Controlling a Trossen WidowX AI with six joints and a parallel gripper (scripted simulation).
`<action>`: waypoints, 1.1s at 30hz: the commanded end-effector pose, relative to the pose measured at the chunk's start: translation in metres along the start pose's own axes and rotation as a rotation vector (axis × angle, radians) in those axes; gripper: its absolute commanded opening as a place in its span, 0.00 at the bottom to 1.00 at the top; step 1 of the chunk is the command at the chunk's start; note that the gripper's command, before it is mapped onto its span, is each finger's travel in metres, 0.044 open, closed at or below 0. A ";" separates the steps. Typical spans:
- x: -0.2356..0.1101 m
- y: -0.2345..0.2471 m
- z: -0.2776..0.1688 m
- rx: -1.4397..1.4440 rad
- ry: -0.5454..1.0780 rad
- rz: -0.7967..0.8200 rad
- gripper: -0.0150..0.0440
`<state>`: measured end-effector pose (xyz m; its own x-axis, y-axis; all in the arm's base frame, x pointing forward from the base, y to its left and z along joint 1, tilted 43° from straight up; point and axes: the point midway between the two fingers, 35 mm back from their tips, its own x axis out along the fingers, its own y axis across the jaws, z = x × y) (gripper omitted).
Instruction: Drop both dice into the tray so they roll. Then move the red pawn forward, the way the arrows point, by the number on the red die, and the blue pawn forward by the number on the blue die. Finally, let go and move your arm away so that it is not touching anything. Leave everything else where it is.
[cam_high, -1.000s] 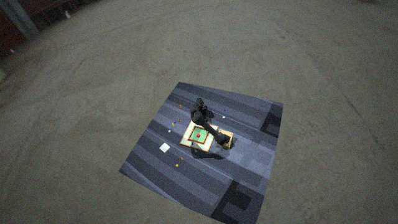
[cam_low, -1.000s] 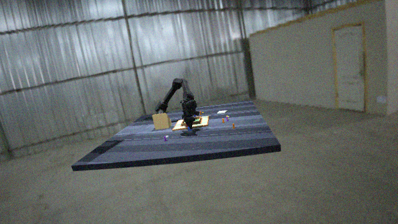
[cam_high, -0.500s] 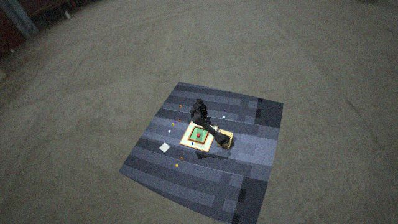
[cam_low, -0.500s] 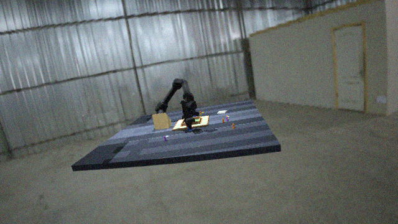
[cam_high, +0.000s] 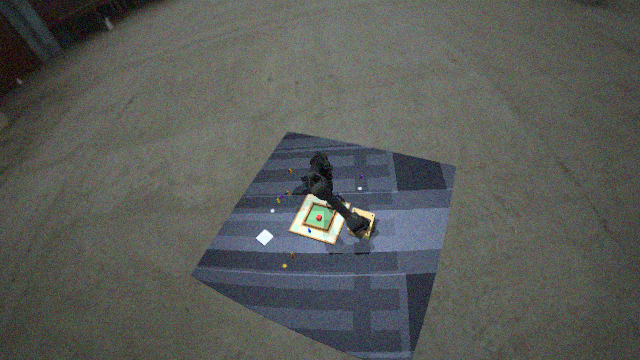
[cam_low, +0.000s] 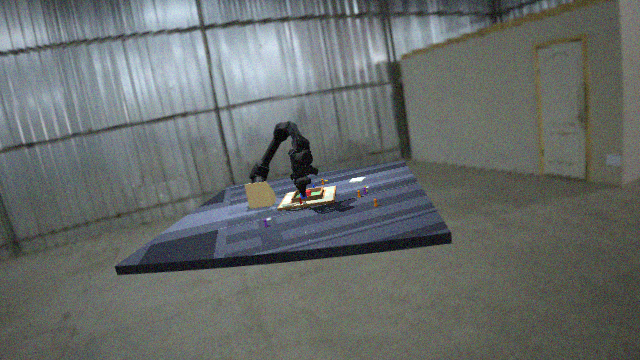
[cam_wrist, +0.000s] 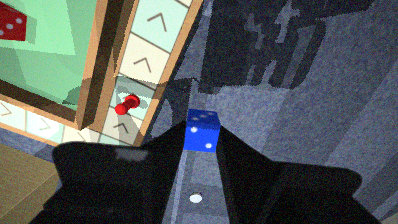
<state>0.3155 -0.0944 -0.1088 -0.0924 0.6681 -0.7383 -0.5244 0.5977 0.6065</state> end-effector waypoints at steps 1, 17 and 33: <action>-0.036 0.000 -0.001 -0.010 0.004 -0.008 0.25; -0.061 0.019 0.003 0.189 0.003 -0.009 0.25; -0.053 0.048 0.027 0.655 0.001 -0.015 0.25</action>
<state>0.3195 -0.0988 -0.0353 -0.0860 0.6513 -0.7540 -0.0055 0.7564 0.6540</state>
